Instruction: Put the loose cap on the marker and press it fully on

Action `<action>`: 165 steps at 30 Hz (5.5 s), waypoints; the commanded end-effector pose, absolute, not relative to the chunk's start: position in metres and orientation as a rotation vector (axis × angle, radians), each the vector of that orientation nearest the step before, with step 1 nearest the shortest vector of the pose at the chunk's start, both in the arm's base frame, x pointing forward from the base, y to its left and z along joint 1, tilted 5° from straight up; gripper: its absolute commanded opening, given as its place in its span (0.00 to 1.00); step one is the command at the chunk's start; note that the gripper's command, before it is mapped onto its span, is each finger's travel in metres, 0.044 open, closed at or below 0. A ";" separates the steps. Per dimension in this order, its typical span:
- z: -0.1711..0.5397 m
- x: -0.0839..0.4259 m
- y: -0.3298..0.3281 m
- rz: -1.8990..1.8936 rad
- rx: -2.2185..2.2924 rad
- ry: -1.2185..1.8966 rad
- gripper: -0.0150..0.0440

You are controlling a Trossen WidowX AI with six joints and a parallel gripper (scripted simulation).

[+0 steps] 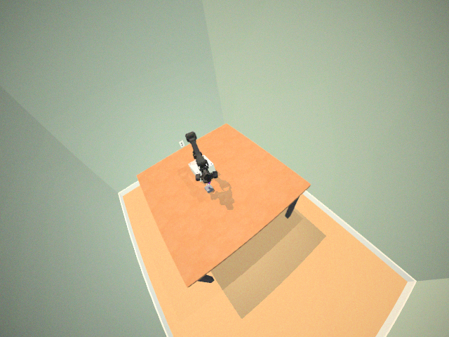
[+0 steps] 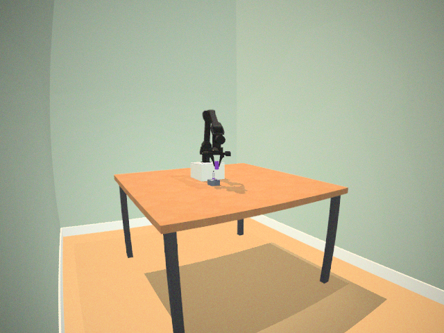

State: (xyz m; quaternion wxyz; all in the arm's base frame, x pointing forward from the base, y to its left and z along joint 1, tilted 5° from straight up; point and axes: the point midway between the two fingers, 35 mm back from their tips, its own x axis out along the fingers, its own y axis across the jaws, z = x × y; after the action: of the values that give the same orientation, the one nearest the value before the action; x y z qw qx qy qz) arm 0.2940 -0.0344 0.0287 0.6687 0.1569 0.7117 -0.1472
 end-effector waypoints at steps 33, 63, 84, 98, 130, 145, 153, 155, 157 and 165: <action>-0.001 0.287 -0.055 -0.332 0.346 1.602 0.25; -0.047 0.291 -0.057 -0.332 0.346 1.602 0.25; -0.048 0.291 -0.057 -0.338 0.345 1.599 0.34; -0.048 0.291 -0.057 -0.338 0.345 1.599 0.97; 0.041 0.288 -0.059 0.100 -0.064 1.622 0.25; 0.029 0.287 -0.059 0.100 -0.064 1.623 0.25; 0.018 0.286 -0.059 0.100 -0.064 1.623 0.25; 0.015 0.286 -0.059 0.100 -0.064 1.623 0.25; 0.012 0.286 -0.059 0.100 -0.064 1.623 0.25; 0.001 0.285 -0.058 0.100 -0.064 1.623 0.25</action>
State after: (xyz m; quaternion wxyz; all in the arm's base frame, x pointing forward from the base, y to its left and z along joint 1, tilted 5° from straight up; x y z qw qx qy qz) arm 0.2875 -0.0591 0.0089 0.6913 -0.0291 0.7208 0.0417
